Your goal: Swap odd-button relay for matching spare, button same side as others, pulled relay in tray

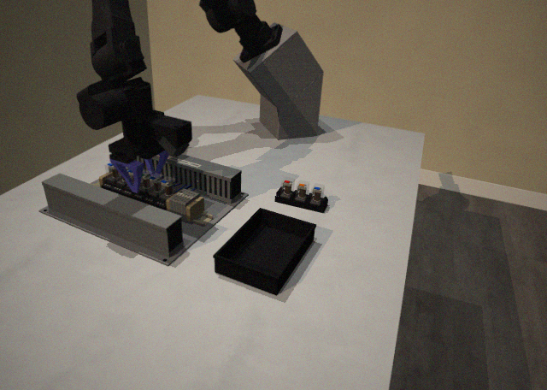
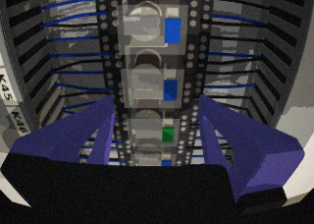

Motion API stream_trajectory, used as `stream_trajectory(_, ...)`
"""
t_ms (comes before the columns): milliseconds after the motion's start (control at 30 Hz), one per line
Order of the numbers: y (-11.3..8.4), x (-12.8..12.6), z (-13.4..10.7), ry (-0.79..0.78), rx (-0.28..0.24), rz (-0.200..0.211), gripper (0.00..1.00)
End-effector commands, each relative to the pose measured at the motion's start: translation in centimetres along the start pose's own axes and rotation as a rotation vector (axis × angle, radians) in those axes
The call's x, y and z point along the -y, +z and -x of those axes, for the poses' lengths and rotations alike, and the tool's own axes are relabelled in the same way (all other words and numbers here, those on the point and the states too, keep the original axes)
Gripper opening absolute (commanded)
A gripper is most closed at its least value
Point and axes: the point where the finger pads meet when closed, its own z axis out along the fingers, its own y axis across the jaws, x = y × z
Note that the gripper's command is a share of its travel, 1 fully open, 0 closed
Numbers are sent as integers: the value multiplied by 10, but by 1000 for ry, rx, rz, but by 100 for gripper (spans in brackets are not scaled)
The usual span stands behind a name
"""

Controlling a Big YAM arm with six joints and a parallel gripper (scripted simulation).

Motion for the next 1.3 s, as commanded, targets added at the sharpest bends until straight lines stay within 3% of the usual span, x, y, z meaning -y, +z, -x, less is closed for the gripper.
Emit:
stream_trajectory(0,-14,22,-7,15,4,-40,59)
stream_trajectory(1267,-12,10,-7,10,3,-31,59)
